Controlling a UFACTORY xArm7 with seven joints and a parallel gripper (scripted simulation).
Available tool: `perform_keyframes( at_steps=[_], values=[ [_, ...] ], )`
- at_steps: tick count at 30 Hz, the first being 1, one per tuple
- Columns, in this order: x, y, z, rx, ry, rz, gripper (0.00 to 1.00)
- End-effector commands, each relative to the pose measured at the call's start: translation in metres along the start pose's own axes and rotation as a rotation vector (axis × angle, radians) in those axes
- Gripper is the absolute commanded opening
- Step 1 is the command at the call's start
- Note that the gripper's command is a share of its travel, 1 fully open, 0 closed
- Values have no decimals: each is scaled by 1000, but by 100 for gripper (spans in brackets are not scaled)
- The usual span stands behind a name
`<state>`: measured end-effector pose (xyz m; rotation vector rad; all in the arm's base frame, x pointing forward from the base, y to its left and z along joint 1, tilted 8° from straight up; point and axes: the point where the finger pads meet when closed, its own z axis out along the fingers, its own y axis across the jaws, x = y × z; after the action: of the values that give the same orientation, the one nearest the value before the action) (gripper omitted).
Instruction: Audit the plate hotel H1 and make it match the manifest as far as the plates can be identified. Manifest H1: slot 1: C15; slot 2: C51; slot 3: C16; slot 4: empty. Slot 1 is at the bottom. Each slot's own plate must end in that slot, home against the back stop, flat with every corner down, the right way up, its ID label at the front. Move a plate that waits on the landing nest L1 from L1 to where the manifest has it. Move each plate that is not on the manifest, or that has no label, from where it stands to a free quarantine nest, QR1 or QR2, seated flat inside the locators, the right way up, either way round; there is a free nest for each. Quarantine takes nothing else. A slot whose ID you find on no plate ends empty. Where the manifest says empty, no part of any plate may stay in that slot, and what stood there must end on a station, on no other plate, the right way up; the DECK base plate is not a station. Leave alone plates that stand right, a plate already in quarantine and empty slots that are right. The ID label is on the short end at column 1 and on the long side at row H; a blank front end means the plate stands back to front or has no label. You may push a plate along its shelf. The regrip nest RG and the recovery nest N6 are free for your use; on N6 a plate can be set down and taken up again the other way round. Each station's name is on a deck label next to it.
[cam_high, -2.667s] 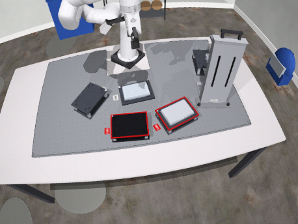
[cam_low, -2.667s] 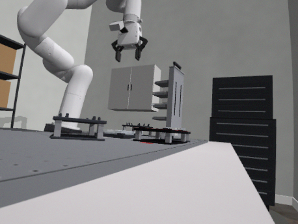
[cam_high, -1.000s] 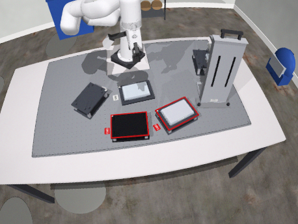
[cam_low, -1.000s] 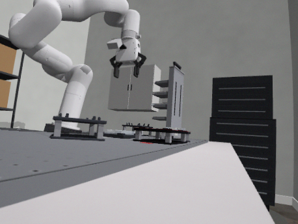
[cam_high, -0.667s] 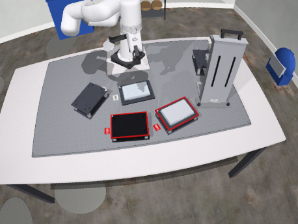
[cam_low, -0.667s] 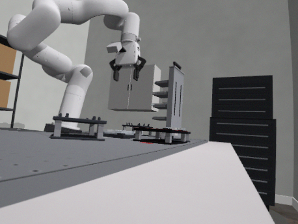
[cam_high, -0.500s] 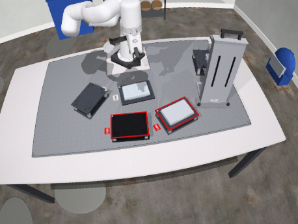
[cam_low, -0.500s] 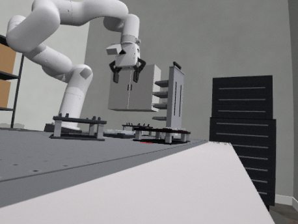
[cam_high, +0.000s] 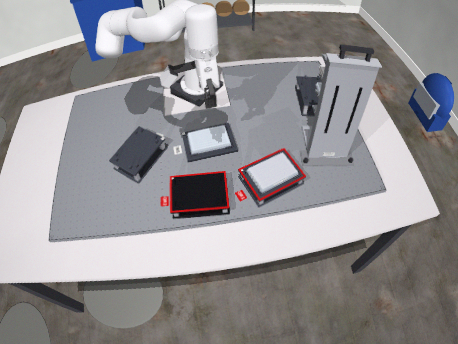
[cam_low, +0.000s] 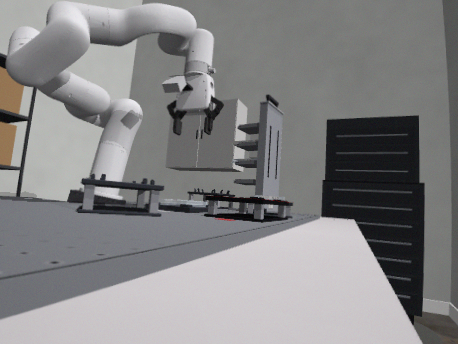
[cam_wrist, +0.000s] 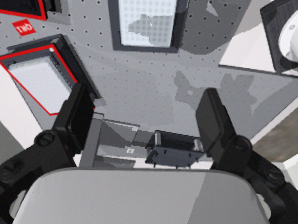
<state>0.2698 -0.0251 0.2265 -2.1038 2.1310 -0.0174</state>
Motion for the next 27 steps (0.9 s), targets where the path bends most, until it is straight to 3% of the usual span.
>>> perform_keyframes(
  at_steps=[1,27],
  values=[
    [0,-1,6,3,0,1,100],
    [0,-1,43,3,0,1,100]
  ],
)
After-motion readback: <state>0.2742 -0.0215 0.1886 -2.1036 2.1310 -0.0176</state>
